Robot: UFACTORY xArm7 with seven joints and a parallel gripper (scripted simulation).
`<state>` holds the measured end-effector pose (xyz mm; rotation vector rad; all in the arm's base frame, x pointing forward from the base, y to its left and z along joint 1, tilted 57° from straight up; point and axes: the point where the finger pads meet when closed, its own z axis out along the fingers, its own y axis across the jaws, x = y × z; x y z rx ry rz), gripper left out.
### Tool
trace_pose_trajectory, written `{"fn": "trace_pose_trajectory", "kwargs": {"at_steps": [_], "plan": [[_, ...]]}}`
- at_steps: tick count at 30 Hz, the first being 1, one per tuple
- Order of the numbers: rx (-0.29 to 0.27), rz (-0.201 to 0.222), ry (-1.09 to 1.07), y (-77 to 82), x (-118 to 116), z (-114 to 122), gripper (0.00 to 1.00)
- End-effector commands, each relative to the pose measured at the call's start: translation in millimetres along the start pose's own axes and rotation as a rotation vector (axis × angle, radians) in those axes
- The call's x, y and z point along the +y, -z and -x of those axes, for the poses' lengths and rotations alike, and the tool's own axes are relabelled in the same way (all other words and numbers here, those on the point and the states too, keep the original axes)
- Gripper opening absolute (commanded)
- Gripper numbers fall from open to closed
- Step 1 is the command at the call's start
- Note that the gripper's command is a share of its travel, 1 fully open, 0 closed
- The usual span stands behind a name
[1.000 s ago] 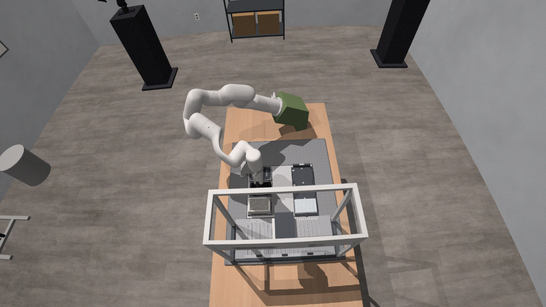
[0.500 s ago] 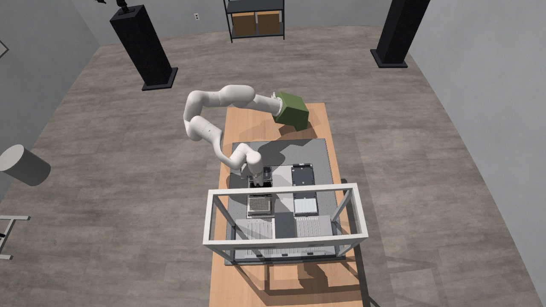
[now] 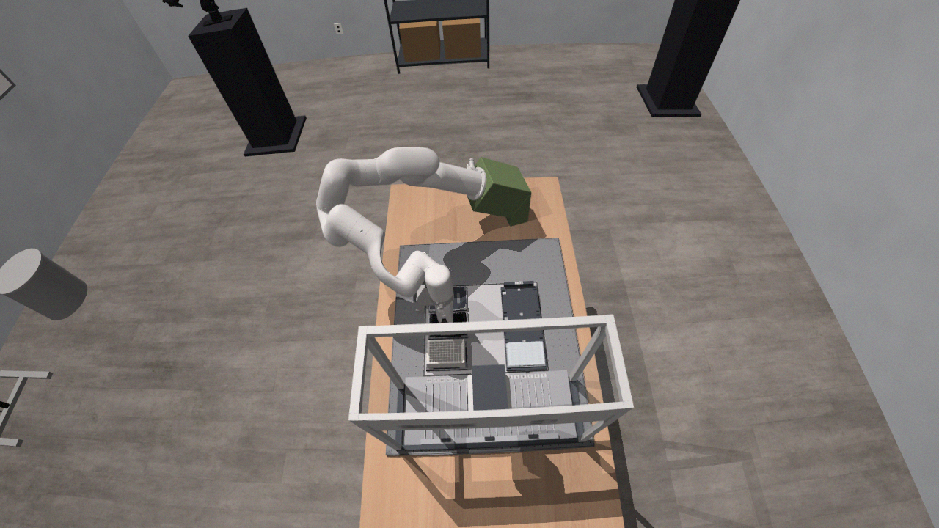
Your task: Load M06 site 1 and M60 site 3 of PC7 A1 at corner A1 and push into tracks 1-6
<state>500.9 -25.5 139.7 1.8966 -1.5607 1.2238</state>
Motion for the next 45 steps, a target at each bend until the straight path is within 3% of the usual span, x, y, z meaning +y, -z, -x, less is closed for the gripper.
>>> {"fn": "trace_pose_trajectory", "kwargs": {"at_steps": [1,15,45], "plan": [[-0.002,-0.005,0.0,-4.1,-1.6,0.7,1.0],[-0.002,-0.005,0.0,-24.2,-1.7,0.8,1.0],[-0.002,-0.005,0.0,-35.6,-1.7,0.8,1.0]]}}
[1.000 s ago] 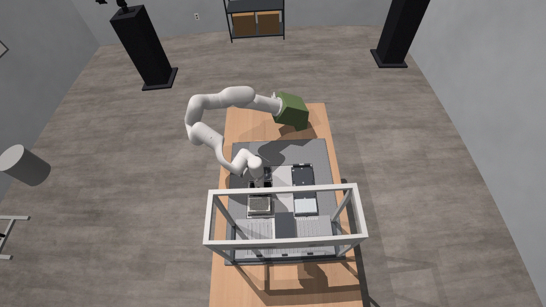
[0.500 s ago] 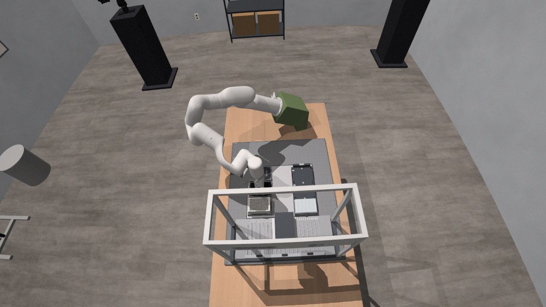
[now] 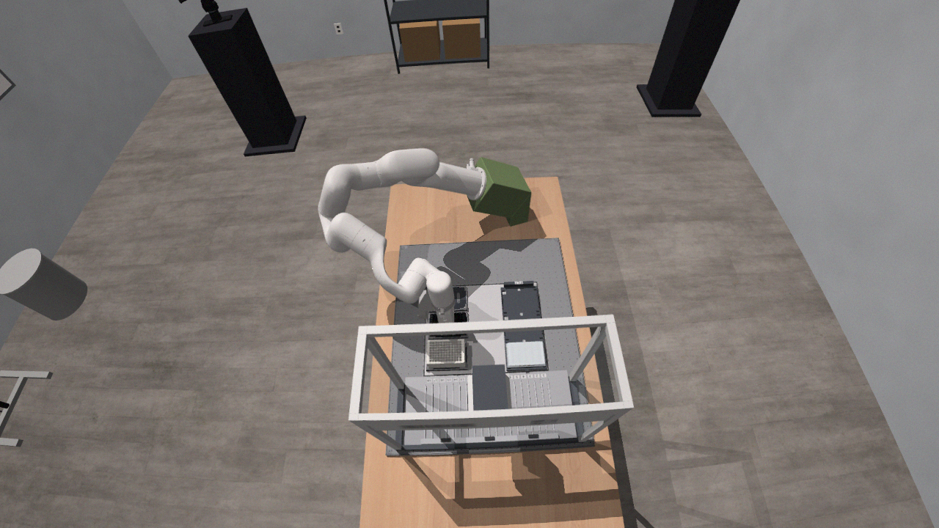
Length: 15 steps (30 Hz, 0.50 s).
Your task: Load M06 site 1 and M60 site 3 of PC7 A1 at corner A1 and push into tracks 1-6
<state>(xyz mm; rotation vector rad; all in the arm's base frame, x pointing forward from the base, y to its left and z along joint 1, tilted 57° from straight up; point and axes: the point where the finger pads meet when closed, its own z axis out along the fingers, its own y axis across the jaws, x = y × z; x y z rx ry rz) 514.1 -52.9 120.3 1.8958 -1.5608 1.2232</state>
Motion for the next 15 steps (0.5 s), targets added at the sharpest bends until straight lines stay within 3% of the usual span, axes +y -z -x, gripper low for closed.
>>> {"fn": "trace_pose_trajectory", "kwargs": {"at_steps": [1,15], "plan": [[-0.002,-0.006,0.0,0.5,-1.9,0.9,1.0],[-0.002,-0.006,0.0,-8.2,-1.9,0.9,1.0]]}}
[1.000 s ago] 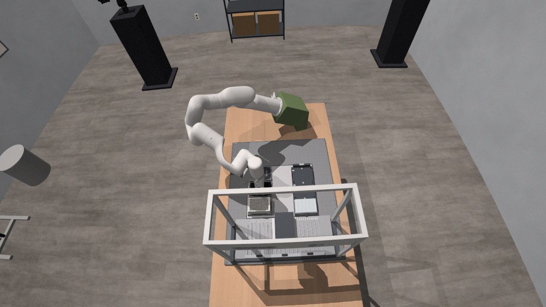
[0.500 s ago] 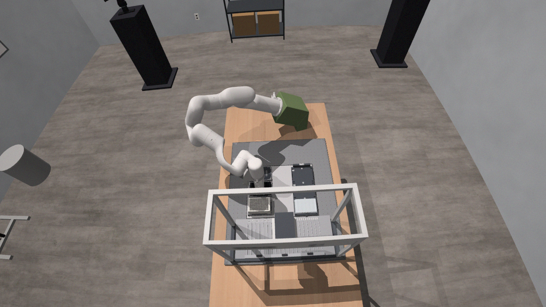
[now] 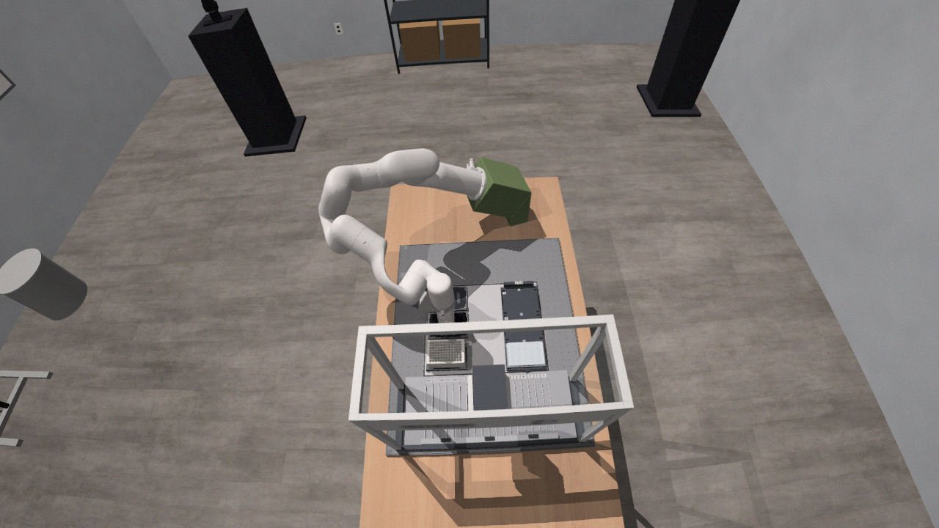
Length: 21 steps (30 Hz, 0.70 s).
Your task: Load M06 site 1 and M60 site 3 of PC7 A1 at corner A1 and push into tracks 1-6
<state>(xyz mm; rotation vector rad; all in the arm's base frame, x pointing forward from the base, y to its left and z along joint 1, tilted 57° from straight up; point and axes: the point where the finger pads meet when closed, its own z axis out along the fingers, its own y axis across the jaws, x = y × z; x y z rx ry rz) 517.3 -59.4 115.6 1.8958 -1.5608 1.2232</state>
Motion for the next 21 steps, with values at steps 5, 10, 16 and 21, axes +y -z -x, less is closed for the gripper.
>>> {"fn": "trace_pose_trajectory", "kwargs": {"at_steps": [5,10,16,21], "plan": [[-0.002,-0.006,0.0,0.4,-2.0,0.9,1.0],[-0.002,-0.006,0.0,0.4,-2.0,0.9,1.0],[-0.002,-0.006,0.0,0.4,-2.0,0.9,1.0],[-0.002,-0.006,0.0,1.0,-2.0,1.0,0.0]]}}
